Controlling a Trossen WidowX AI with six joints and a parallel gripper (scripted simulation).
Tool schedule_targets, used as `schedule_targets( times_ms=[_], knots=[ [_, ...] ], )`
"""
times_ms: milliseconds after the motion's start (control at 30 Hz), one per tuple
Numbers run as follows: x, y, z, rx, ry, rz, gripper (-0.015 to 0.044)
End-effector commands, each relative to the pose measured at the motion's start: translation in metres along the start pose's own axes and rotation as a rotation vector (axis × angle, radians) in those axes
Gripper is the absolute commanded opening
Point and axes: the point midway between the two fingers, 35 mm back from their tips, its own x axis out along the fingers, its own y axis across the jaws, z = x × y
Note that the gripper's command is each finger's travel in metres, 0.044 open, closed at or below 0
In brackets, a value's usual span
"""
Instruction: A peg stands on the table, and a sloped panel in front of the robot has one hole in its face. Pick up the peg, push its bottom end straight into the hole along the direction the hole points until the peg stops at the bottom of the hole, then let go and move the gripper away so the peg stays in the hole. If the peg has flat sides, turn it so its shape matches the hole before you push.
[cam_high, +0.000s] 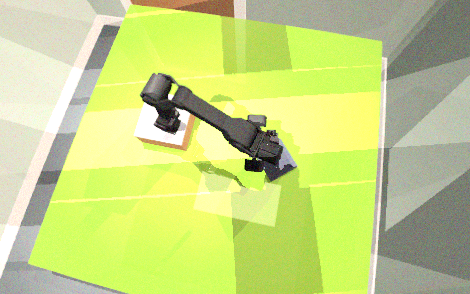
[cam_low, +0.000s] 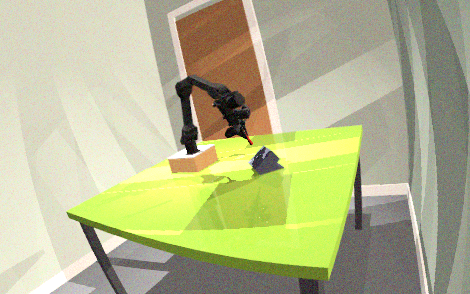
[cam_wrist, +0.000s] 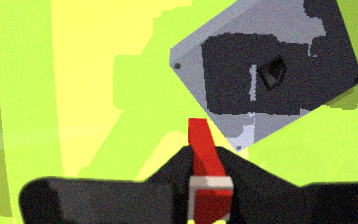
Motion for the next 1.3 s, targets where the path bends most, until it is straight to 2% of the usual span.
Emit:
schedule_targets(
  times_ms=[0, 1267],
  knots=[
    [-0.002, -0.003, 0.001, -0.034, -0.013, 0.004, 0.0000],
    [-0.020, -0.034, 0.002, -0.319, -0.102, 0.005, 0.0000]
  ],
)
